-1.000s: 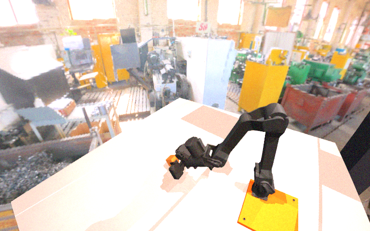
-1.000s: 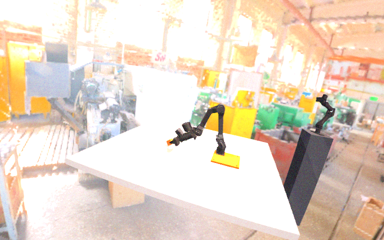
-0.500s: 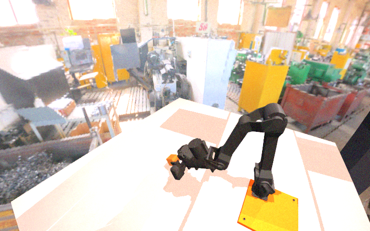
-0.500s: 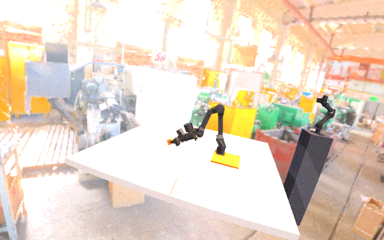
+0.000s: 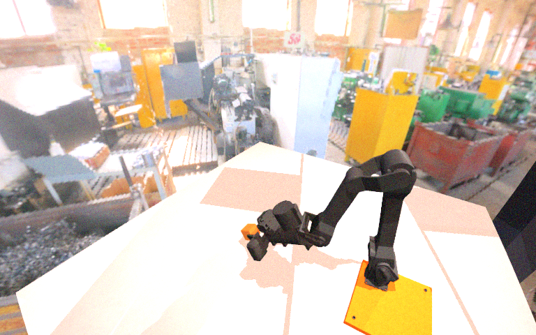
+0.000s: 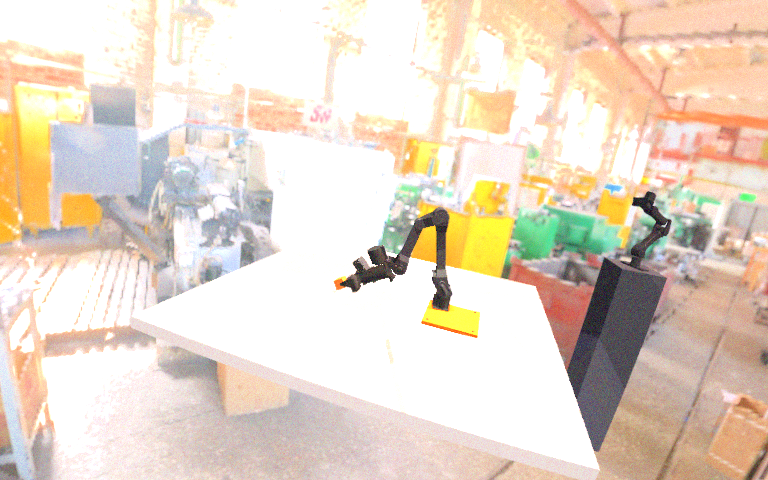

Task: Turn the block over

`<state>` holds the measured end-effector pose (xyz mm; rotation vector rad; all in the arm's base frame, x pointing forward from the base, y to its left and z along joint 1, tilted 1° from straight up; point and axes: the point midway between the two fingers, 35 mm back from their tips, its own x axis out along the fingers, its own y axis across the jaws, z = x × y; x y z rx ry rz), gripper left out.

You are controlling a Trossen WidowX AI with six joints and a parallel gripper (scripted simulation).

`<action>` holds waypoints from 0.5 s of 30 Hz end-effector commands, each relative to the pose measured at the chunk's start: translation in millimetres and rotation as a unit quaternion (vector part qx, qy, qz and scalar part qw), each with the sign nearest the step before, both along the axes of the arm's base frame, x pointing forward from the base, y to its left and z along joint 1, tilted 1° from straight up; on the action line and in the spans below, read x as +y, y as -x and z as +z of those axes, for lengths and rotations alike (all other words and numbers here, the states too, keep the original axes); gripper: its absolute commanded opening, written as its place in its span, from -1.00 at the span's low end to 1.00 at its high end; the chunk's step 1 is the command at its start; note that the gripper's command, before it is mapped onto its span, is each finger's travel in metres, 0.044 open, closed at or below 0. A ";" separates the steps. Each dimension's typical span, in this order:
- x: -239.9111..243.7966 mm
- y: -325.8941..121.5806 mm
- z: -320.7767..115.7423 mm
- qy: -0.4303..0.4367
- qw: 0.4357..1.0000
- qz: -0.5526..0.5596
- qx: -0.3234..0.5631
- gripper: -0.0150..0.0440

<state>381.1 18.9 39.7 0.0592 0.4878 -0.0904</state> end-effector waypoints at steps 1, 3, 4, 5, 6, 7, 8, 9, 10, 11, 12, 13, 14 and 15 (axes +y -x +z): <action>-0.5 -0.4 0.8 0.003 1.000 0.000 -0.002 0.40; -0.5 -0.4 0.8 0.003 1.000 0.000 -0.002 0.58; -0.5 -0.4 0.8 0.003 1.000 0.000 -0.002 0.67; -0.5 -0.4 0.8 0.003 1.000 0.000 -0.002 0.75; -0.5 -0.4 0.8 0.003 1.000 0.000 -0.002 0.84; -0.5 -0.4 0.8 0.003 1.000 0.000 -0.002 0.93; -0.5 -0.4 0.8 0.003 1.000 0.000 -0.002 1.00; -0.5 -0.4 0.8 0.003 1.000 0.000 -0.002 1.00; -0.5 -0.4 0.8 0.003 1.000 0.000 -0.002 1.00; -0.5 -0.4 0.8 0.003 1.000 0.000 -0.002 1.00; -0.5 -0.4 0.8 0.003 1.000 0.000 -0.002 1.00; -0.5 -0.4 0.8 0.003 1.000 0.000 -0.002 1.00; -0.5 -0.4 0.8 0.003 1.000 0.000 -0.002 1.00; -0.5 -0.4 0.8 0.003 1.000 0.000 -0.002 1.00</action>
